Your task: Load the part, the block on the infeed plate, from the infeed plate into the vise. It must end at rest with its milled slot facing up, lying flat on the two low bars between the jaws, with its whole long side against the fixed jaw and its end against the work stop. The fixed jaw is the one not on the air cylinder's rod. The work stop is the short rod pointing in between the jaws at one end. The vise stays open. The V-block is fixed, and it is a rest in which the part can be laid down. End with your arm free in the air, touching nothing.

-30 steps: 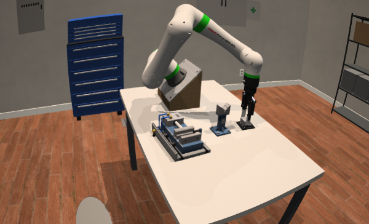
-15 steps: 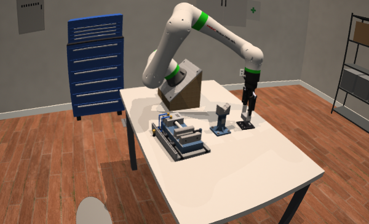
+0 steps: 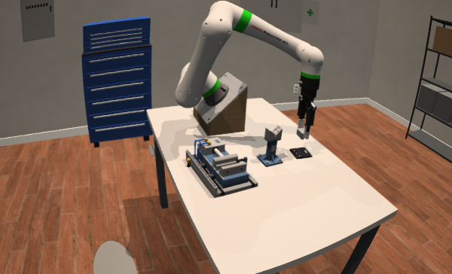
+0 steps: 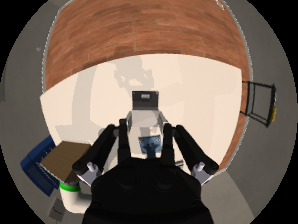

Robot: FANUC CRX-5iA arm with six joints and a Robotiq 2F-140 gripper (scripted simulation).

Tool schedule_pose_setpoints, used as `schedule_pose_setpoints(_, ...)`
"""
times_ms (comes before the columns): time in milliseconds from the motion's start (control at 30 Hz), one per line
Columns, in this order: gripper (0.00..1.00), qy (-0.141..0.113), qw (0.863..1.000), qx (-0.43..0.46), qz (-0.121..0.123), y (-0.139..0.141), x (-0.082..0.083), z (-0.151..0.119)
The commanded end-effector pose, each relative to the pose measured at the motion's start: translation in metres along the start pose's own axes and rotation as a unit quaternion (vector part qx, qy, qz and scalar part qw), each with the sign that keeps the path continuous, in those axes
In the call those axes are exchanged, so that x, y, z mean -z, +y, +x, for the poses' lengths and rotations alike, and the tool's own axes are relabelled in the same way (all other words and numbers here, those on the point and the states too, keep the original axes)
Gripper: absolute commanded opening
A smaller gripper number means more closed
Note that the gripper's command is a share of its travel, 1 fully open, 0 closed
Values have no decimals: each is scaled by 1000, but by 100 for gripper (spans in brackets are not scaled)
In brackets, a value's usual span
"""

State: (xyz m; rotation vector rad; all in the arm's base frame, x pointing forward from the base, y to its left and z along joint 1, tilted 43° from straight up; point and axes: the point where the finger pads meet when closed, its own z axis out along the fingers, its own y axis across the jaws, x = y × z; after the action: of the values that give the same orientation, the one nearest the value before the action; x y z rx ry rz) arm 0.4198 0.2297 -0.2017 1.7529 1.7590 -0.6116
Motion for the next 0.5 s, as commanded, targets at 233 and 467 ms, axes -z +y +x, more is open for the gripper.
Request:
schedule_pose_setpoints(233,0,0,1000,0,0,0,44,0)
schedule_pose_setpoints(467,0,0,1000,0,0,0,65,0)
